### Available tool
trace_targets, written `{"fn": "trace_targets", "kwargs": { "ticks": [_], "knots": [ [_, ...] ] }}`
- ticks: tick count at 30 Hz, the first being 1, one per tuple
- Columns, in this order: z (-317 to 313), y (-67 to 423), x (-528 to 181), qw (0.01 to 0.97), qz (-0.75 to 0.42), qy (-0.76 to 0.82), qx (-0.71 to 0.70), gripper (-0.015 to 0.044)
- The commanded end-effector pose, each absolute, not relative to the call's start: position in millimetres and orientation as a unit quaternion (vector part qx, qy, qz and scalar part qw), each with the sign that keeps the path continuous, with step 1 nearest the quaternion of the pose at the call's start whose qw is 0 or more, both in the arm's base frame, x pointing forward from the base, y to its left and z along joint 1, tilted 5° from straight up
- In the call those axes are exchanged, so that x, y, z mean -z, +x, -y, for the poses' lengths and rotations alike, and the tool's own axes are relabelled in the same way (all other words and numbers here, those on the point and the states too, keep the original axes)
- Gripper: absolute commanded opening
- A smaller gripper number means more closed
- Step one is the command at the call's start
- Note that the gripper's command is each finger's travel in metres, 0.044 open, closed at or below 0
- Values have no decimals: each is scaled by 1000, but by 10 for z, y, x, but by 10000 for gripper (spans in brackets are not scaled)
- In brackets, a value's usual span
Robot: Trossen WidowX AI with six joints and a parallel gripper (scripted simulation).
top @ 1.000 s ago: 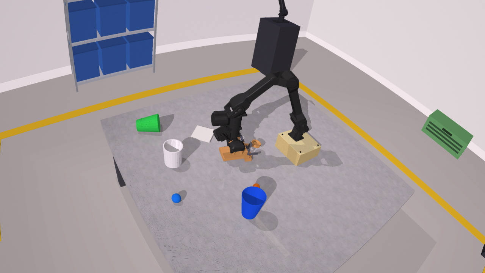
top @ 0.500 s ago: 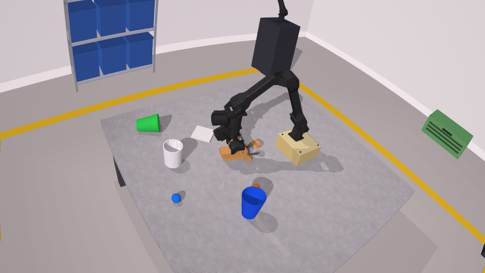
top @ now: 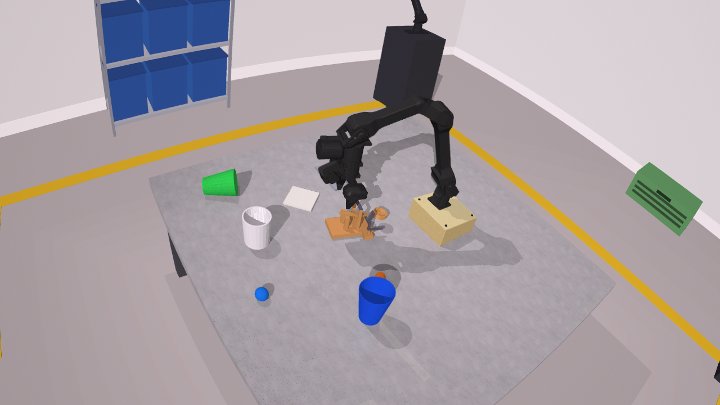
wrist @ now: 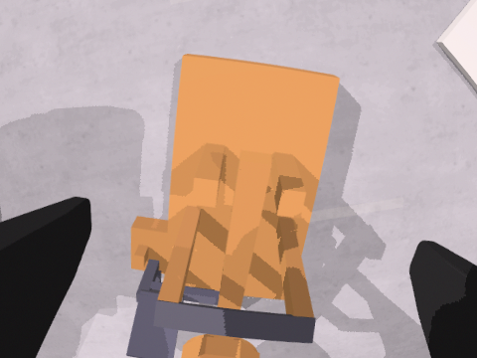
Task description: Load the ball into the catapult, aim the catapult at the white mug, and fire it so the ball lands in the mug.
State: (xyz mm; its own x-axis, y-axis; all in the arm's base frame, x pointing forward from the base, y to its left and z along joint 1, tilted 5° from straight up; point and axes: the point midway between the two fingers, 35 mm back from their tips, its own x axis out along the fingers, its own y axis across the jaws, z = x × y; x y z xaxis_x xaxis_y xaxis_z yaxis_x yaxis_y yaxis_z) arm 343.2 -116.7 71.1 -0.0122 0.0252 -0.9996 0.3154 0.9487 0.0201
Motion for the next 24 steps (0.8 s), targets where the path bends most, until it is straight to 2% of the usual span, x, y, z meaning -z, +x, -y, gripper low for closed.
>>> {"fn": "trace_targets", "kwargs": {
  "ticks": [1, 6, 7, 11, 12, 24],
  "knots": [
    [1168, 3427, -875, 690, -705, 121, 105, 440],
    [1167, 3401, -1253, 694, -701, 121, 105, 440],
    [1151, 3410, -1038, 686, -709, 122, 104, 414],
    [822, 3520, -915, 688, -715, 98, 80, 309],
    [667, 3558, -858, 688, -717, 87, 69, 300],
    [-834, 3641, -288, 693, -721, 19, 5, 300]
  ]
}}
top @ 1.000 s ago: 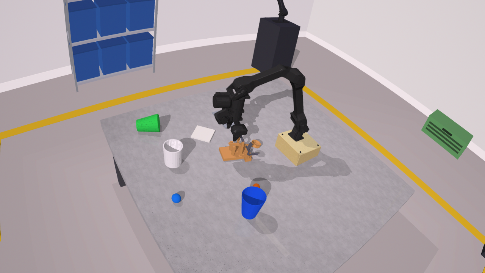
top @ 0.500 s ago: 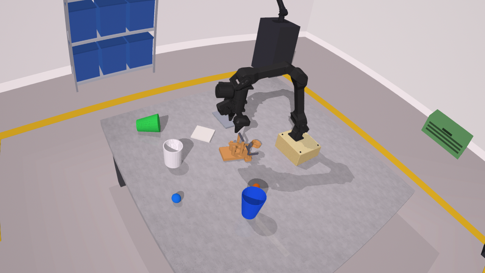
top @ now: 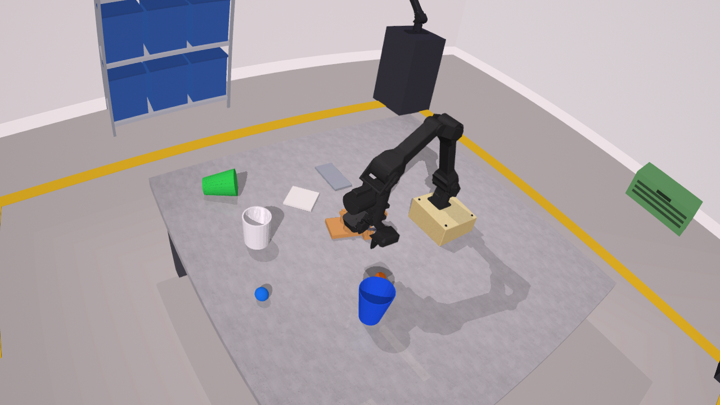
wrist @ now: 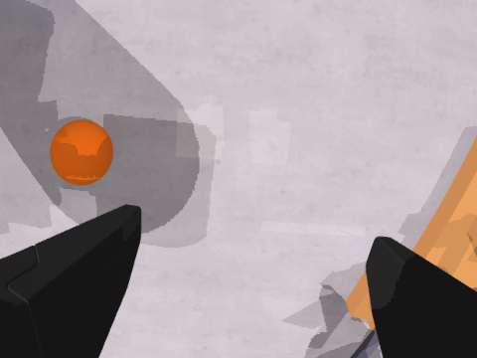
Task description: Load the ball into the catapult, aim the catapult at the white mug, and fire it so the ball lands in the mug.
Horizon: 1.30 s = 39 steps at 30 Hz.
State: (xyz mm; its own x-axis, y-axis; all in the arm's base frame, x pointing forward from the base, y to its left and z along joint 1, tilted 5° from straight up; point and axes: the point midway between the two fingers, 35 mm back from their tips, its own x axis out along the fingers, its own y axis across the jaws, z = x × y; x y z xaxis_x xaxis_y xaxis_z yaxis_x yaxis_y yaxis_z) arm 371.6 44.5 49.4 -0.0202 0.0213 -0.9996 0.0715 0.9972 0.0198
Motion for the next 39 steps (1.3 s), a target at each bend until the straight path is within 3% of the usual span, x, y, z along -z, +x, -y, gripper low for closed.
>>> {"fn": "trace_targets", "kwargs": {
  "ticks": [1, 5, 39],
  "knots": [
    [-947, 3630, -249, 693, -720, 22, 1, 300],
    [-1254, 3593, -147, 694, -719, 29, -9, 300],
    [-1292, 3593, 319, 694, -719, 29, -9, 300]
  ]
}}
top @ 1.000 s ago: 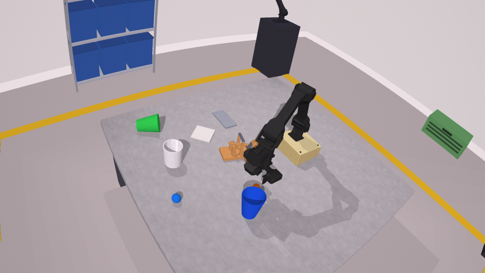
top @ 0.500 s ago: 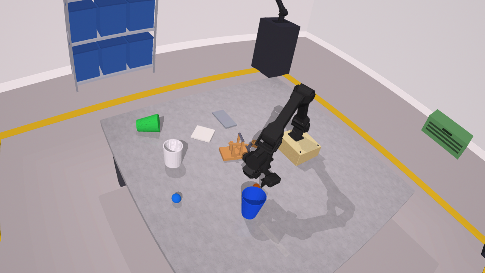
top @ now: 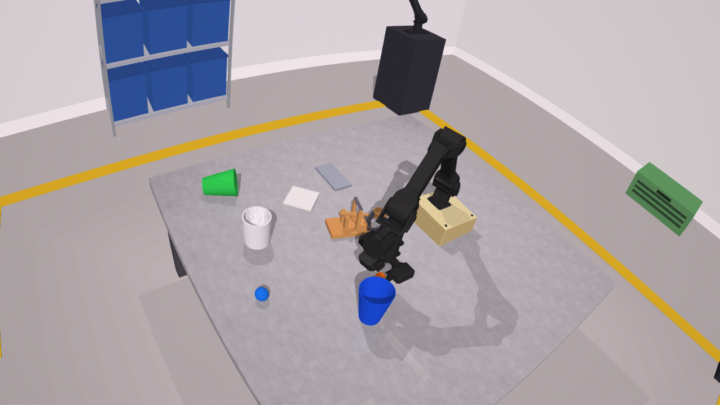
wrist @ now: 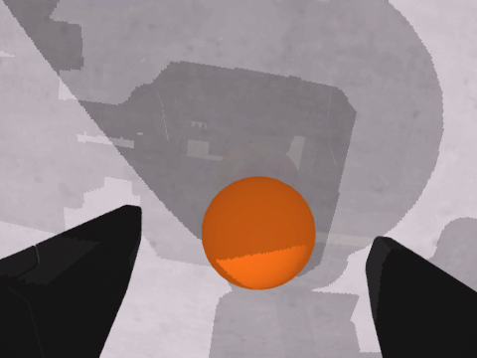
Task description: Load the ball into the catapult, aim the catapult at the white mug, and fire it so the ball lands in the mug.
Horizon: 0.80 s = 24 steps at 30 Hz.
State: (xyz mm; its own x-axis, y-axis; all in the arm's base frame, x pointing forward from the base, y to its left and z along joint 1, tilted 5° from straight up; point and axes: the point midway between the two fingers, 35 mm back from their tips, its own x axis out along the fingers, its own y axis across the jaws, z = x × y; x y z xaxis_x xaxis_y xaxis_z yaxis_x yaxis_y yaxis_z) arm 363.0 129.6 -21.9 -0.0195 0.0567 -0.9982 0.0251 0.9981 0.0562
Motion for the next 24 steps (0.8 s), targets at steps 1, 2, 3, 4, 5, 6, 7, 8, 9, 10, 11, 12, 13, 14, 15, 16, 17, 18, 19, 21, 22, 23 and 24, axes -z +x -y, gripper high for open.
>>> {"fn": "trace_targets", "kwargs": {
  "ticks": [1, 2, 3, 4, 5, 6, 7, 8, 9, 10, 11, 12, 13, 14, 15, 16, 17, 18, 19, 21, 22, 23, 24],
  "knots": [
    [-1293, 3592, 335, 694, -719, 29, -9, 300],
    [-1294, 3591, 351, 694, -719, 29, -9, 300],
    [-1295, 3590, 367, 694, -719, 29, -9, 300],
    [-1295, 3589, 380, 694, -719, 29, -9, 300],
    [-1296, 3588, 388, 694, -719, 29, -9, 300],
    [-1296, 3588, 391, 694, -719, 29, -9, 300],
    [-1296, 3588, 391, 694, -719, 29, -9, 300],
    [-1296, 3588, 391, 694, -719, 29, -9, 274],
    [-1296, 3588, 391, 694, -719, 29, -9, 247],
    [-1296, 3588, 391, 694, -719, 29, -9, 221],
    [-1296, 3588, 391, 694, -719, 29, -9, 195],
    [-1296, 3588, 391, 694, -719, 29, -9, 169],
    [-1296, 3588, 391, 694, -719, 29, -9, 142],
    [-1296, 3588, 391, 694, -719, 29, -9, 136],
    [-1296, 3588, 391, 694, -719, 29, -9, 129],
    [-1296, 3588, 391, 694, -719, 29, -9, 122],
    [-1296, 3588, 391, 694, -719, 29, -9, 116],
    [-1296, 3588, 391, 694, -719, 29, -9, 109],
    [-1296, 3588, 391, 694, -719, 29, -9, 103],
    [-1296, 3588, 391, 694, -719, 29, -9, 70],
    [-1296, 3591, 377, 694, -719, 29, -9, 43],
    [-1295, 3599, 338, 694, -719, 29, -9, 17],
    [-1294, 3611, 270, 694, -719, 29, -9, 0]
  ]
}}
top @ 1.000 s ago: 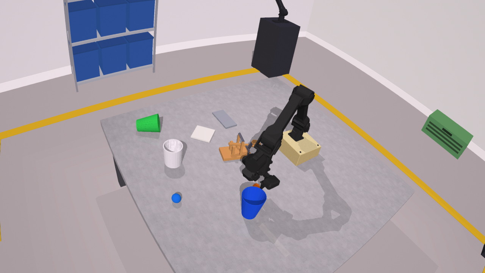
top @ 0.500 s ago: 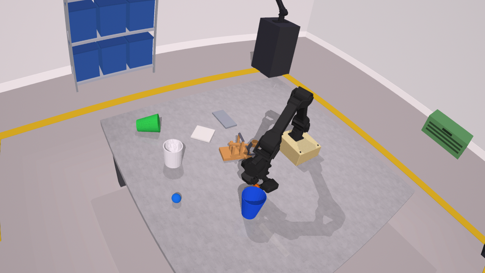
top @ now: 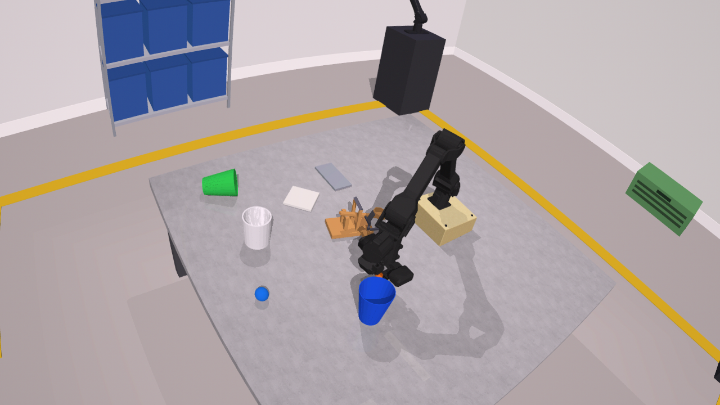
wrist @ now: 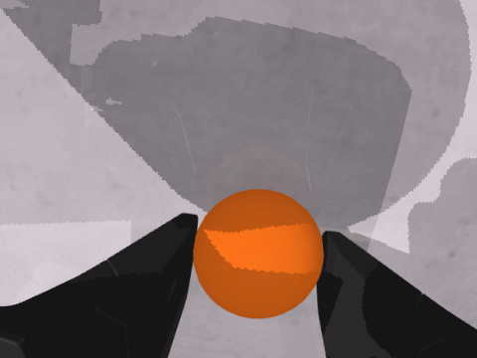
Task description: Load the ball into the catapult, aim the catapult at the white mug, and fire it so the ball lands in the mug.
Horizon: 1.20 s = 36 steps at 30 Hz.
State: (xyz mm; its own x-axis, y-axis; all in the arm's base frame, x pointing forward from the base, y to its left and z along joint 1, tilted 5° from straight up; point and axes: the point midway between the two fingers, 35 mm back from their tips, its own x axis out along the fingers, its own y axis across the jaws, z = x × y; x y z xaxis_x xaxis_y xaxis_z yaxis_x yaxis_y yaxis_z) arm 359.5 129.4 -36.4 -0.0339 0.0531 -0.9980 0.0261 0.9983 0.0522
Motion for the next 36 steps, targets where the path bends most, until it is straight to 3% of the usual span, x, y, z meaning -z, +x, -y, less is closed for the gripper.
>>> {"fn": "trace_targets", "kwargs": {
  "ticks": [1, 14, 20, 36],
  "knots": [
    [-1291, 3624, 189, 694, -719, 29, -9, 0],
    [-1206, 3612, -854, 694, -719, 29, -9, 0],
    [-1154, 3600, -857, 692, -721, 30, -6, 0],
    [-101, 3164, -629, 634, -769, 63, 48, 0]
  ]
}}
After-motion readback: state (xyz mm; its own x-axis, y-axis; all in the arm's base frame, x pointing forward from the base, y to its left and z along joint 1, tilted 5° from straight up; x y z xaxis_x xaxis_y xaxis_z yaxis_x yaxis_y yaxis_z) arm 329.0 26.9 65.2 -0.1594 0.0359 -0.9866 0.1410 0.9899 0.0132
